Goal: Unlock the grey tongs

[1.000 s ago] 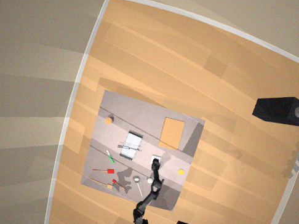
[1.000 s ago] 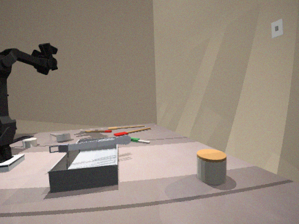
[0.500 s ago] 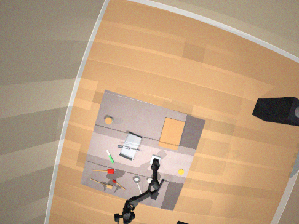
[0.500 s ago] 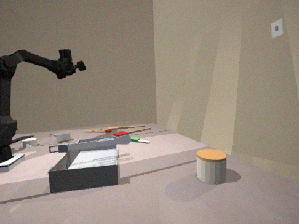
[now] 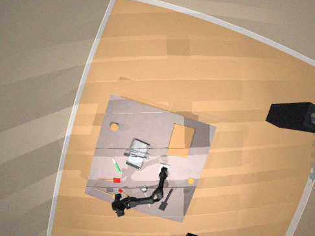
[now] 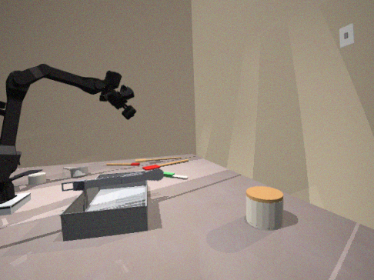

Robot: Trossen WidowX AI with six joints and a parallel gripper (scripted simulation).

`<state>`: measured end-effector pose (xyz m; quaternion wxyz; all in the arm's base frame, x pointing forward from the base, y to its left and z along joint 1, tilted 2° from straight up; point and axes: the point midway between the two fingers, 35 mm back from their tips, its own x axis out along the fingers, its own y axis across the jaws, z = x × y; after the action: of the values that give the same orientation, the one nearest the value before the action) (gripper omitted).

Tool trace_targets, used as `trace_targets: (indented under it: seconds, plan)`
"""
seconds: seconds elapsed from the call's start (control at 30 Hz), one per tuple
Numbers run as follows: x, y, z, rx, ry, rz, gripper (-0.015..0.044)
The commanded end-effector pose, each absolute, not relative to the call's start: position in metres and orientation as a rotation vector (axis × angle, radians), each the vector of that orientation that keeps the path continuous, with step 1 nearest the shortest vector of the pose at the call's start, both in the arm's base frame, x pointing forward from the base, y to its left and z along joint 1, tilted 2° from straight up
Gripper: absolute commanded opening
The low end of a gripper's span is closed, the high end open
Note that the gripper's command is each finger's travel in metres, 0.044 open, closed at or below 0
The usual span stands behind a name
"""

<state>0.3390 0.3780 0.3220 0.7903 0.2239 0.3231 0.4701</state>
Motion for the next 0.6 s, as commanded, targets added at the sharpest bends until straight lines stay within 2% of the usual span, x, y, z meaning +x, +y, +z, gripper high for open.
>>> trace_targets:
  seconds: [0.0,0.3,0.57]
  plan:
    - [0.375,0.34,0.293,0.699,0.878,0.738,0.044]
    - [0.433,0.218,0.21,1.309,1.132,-0.146,0.044]
    - [0.434,0.102,0.152,1.781,0.991,-1.023,0.044]
